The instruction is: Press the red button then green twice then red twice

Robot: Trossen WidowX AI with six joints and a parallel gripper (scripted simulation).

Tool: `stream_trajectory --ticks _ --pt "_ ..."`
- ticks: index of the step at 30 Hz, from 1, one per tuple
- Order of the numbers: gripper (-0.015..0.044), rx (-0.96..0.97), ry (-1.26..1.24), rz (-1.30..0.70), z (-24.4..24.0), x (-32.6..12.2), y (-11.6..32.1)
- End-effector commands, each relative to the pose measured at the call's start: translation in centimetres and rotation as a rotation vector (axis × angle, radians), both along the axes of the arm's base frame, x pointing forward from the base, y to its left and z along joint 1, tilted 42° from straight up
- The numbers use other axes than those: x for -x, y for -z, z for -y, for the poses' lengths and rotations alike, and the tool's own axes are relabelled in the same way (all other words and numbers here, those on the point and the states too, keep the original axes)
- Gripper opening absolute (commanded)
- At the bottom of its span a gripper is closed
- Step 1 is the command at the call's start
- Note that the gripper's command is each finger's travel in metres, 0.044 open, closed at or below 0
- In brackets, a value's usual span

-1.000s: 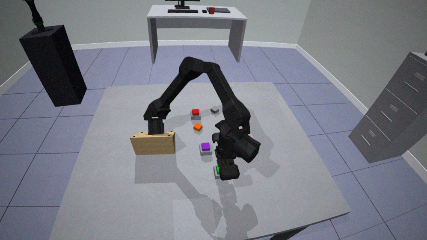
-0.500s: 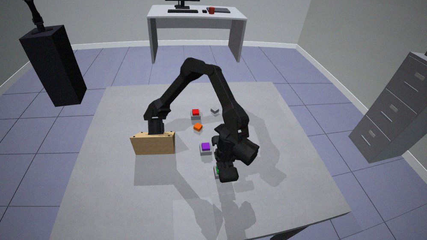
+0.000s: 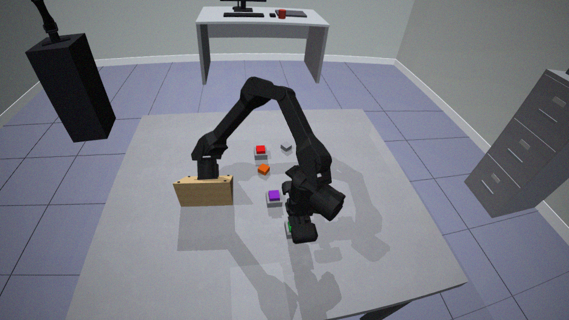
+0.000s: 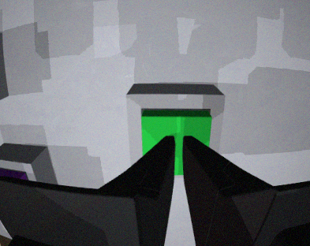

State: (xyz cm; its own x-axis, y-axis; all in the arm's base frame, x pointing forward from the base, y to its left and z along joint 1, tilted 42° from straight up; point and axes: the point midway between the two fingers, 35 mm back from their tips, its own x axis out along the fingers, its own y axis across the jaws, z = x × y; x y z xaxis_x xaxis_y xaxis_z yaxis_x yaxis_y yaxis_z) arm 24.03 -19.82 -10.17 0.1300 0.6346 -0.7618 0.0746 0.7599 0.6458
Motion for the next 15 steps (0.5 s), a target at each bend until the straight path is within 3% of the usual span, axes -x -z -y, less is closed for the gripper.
stream_trajectory --ticks 1,11,15 --pt "0.0020 -0.010 0.002 -0.007 -0.3 0.1 0.2" --pt "0.0020 -0.010 0.002 -0.007 -0.3 0.1 0.2" --pt "0.0020 -0.008 0.002 -0.007 1.7 0.5 -2.1"
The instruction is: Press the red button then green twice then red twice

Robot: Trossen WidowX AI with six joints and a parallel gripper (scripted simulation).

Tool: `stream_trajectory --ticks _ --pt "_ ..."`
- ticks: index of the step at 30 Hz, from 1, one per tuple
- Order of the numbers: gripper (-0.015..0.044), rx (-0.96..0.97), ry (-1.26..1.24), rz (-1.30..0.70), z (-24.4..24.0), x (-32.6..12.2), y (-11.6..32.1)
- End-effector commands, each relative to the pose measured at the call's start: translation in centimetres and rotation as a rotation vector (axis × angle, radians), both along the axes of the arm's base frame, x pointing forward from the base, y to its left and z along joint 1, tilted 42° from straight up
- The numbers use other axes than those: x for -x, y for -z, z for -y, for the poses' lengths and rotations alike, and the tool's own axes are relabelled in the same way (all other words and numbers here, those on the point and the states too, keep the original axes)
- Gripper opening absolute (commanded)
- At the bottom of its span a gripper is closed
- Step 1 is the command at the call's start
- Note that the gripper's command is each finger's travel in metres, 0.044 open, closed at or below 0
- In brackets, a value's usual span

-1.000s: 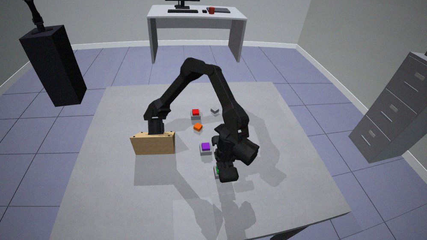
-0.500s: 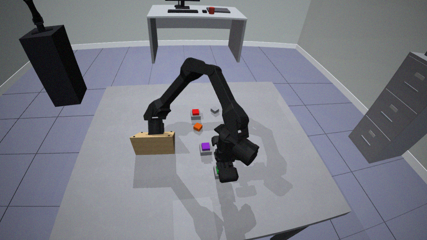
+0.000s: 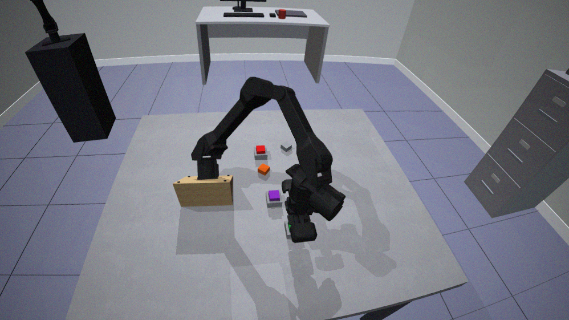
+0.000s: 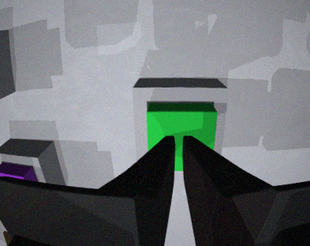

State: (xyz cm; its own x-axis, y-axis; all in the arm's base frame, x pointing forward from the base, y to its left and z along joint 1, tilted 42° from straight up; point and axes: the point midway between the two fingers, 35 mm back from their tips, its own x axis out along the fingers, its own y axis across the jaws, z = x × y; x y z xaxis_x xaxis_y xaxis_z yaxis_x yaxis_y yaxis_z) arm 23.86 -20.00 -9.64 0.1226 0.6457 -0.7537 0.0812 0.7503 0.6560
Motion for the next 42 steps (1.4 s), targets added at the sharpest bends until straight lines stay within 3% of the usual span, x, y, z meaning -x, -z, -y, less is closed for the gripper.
stream_trajectory --ticks 1,42 --pt "0.0020 0.006 0.002 0.002 1.7 0.4 -1.8" --pt "0.0020 0.005 0.002 0.003 -0.5 -0.1 0.8"
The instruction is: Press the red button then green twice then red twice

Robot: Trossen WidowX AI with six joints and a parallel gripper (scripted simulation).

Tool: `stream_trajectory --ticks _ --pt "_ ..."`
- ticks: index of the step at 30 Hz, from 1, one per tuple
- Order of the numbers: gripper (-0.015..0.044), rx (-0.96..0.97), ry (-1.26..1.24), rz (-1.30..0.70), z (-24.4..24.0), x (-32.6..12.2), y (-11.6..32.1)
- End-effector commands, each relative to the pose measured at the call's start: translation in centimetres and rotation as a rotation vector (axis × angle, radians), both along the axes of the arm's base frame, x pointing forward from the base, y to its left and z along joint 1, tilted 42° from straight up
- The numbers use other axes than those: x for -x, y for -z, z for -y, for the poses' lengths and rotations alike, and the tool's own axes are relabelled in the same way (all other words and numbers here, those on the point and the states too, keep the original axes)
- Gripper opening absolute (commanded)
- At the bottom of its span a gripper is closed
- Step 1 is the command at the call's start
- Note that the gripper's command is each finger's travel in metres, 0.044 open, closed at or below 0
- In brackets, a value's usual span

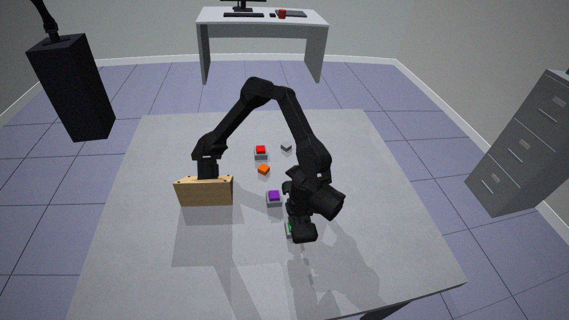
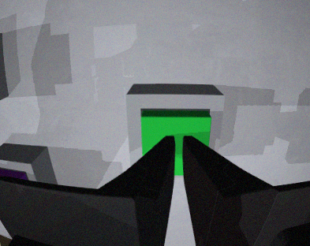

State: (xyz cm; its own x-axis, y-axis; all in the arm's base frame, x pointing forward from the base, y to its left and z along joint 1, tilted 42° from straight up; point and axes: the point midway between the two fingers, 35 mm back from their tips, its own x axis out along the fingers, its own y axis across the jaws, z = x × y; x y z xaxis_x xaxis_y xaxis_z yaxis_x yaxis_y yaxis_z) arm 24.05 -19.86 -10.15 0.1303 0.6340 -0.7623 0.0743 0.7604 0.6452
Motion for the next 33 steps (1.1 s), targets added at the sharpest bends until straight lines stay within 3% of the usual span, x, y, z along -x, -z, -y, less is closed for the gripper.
stream_trajectory --ticks 1,20,33 --pt "0.0020 -0.011 0.002 -0.007 -0.3 0.1 0.2" --pt "0.0020 -0.011 0.002 -0.007 -0.3 0.1 0.2" --pt "0.0020 -0.009 0.002 -0.009 4.0 0.8 -4.5"
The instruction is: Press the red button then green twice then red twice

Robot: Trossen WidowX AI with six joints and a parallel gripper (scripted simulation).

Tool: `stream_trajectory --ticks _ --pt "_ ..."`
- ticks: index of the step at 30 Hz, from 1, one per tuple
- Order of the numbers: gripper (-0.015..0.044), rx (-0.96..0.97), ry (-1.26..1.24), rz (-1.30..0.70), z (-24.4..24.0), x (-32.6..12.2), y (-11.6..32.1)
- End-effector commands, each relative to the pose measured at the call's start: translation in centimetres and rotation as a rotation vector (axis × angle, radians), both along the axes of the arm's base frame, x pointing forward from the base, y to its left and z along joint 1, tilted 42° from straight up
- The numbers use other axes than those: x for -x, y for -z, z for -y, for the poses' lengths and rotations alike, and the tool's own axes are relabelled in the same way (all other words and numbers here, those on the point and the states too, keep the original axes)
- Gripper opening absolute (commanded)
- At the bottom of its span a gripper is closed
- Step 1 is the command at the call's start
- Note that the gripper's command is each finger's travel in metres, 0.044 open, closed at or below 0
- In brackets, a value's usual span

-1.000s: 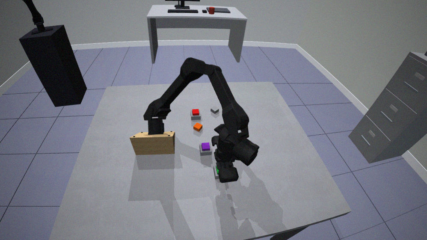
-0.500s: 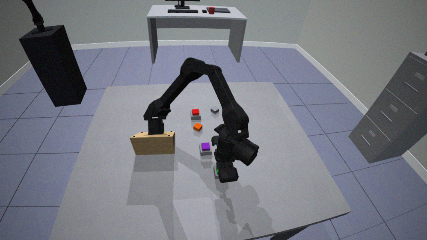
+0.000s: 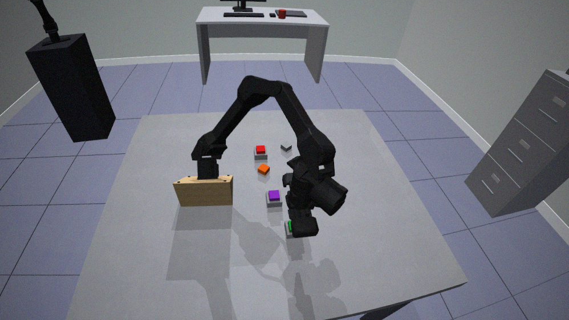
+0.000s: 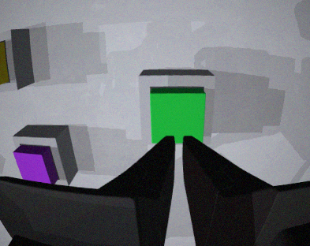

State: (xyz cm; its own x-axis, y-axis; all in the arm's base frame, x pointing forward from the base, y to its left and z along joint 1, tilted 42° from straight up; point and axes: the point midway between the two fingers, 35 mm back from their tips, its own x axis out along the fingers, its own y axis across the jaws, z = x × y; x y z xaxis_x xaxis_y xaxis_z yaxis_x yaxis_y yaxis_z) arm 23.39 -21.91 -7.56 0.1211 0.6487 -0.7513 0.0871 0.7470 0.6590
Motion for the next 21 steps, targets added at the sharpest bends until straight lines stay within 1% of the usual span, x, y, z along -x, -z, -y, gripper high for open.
stream_trajectory --ticks 1,4,8,10,15,21 --pt "0.0020 0.012 -0.002 0.006 2.7 0.4 -2.9" --pt "0.0020 0.012 -0.002 0.005 3.8 0.7 -4.4" --pt "0.0020 0.012 -0.002 0.005 3.8 0.7 -4.4" --pt "0.0020 0.015 0.001 0.004 3.3 0.4 -5.2" --pt "0.0020 0.032 0.019 -0.002 -1.0 -1.5 -11.4" --pt "0.0020 0.041 0.040 -0.002 -7.2 -1.9 -17.6"
